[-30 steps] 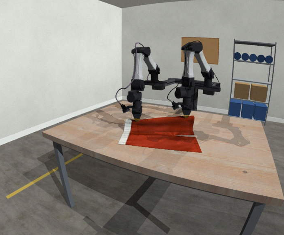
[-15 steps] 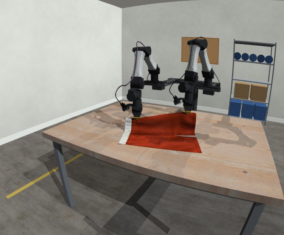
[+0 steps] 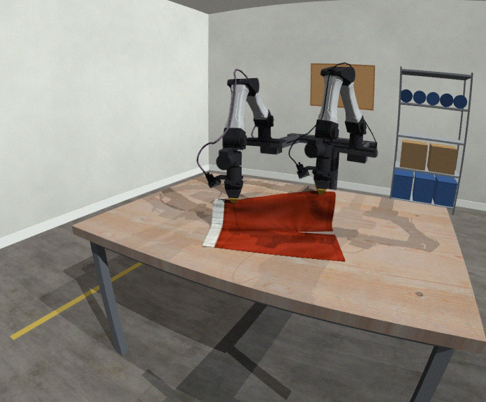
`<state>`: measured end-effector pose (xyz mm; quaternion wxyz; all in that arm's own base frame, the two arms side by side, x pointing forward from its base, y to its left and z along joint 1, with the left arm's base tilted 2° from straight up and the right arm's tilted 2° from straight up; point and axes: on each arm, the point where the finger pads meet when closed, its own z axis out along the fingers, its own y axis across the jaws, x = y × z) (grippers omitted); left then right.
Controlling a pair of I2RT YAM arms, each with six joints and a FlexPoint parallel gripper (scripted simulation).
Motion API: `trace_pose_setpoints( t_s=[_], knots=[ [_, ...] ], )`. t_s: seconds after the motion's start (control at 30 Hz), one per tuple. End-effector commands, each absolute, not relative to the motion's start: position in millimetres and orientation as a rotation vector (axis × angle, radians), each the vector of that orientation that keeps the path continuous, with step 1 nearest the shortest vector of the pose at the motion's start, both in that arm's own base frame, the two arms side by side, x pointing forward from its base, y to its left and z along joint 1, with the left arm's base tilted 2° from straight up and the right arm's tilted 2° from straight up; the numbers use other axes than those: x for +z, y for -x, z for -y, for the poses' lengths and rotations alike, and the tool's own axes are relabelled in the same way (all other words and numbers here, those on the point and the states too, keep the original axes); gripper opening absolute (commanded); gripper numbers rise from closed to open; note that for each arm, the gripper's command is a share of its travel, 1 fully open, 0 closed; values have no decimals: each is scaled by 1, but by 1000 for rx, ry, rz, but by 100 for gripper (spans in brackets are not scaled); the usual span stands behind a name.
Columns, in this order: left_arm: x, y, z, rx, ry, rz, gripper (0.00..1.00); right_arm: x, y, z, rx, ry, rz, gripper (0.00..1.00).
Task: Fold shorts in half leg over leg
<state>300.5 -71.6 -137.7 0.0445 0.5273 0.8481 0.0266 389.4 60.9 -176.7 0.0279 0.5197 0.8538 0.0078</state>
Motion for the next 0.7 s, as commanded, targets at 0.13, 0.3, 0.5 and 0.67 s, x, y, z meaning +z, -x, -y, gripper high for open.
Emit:
trace_pose_setpoints(
  t_s=[0.13, 0.3, 0.5, 0.67],
  knots=[
    [-104, -336, 62, 153, -1555, -2529, 0, -139, -433, -70, 154, -1547, -2507, 0],
    [-93, -345, 61, 162, -1573, -2498, 0, -131, -443, -66, 190, -1565, -2456, 0],
    [-93, -343, 62, 162, -1583, -2492, 0, -121, -452, -75, 227, -1591, -2412, 0],
    [-89, -352, 56, 176, -1575, -2483, 0, -120, -454, -69, 223, -1592, -2410, 0]
  ],
)
